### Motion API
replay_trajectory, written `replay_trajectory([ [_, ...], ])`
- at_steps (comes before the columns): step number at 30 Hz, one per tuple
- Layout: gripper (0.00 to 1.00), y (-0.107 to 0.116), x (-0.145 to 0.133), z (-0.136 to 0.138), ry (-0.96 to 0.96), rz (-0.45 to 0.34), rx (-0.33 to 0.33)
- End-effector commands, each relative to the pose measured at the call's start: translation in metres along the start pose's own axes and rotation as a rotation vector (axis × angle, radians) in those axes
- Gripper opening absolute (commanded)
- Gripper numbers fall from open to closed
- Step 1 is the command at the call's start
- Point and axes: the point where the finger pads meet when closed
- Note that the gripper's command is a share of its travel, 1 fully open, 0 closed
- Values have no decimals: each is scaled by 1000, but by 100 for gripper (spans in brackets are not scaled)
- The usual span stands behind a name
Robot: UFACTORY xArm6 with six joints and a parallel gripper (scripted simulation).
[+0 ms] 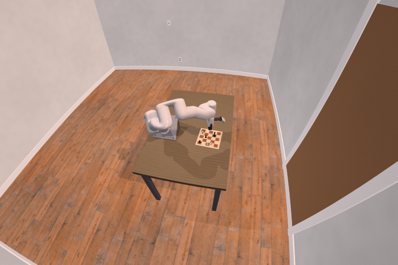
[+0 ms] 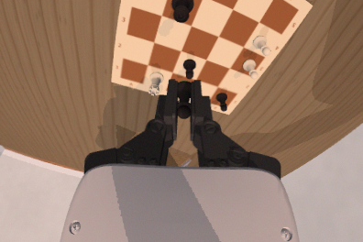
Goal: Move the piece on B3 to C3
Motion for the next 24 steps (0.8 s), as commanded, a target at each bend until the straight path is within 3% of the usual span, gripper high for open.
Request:
replay_trajectory([
  [1, 0, 2, -4, 17, -280, 15, -3],
  [17, 0, 2, -4, 18, -337, 16, -4],
  [24, 0, -12, -4, 18, -337, 16, -4],
])
Point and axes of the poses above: the point where the finger pads meet when closed, its own y axis back along the fingers, its own z axis across the jaws, x = y × z, and after that the axes turned 3 degrees about y, right-handed
